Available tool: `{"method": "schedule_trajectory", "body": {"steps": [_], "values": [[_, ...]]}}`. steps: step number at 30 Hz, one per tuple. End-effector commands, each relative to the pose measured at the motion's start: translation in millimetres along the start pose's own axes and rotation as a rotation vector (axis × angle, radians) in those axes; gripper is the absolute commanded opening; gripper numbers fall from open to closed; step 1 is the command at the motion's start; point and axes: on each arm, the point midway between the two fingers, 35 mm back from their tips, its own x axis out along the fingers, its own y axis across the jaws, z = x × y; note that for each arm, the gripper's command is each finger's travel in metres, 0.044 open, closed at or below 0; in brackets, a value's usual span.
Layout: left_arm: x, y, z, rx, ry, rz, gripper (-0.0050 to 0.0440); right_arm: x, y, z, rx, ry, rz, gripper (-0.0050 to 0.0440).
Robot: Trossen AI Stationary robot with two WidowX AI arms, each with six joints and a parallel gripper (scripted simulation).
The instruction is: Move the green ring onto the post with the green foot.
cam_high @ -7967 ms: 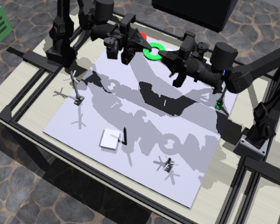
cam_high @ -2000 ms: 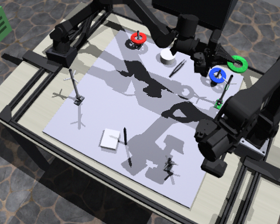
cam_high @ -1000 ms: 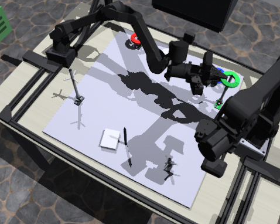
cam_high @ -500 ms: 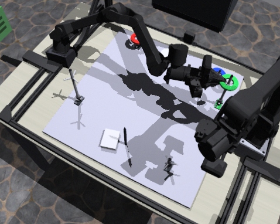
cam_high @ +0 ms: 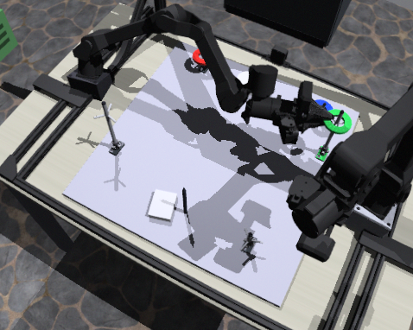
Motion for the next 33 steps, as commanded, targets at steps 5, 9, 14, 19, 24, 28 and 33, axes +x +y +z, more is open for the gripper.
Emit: {"method": "schedule_trajectory", "body": {"steps": [5,9,14,19,24,28,33], "values": [[0.4,0.1,-0.5,-0.004,0.004,-0.003,0.04,0.0,0.0,0.0,0.0,0.0,0.0,0.0264],[0.4,0.1,-0.5,-0.004,0.004,-0.003,0.04,0.0,0.0,0.0,0.0,0.0,0.0,0.036],[0.4,0.1,-0.5,-0.004,0.004,-0.003,0.04,0.0,0.0,0.0,0.0,0.0,0.0,0.04],[0.4,0.1,-0.5,-0.004,0.004,-0.003,0.04,0.0,0.0,0.0,0.0,0.0,0.0,0.04],[0.4,0.1,-0.5,-0.004,0.004,-0.003,0.04,0.0,0.0,0.0,0.0,0.0,0.0,0.04],[0.4,0.1,-0.5,-0.004,0.004,-0.003,0.04,0.0,0.0,0.0,0.0,0.0,0.0,0.04],[0.4,0.1,-0.5,-0.004,0.004,-0.003,0.04,-1.2,0.0,0.1,0.0,0.0,0.0,0.04]]}}
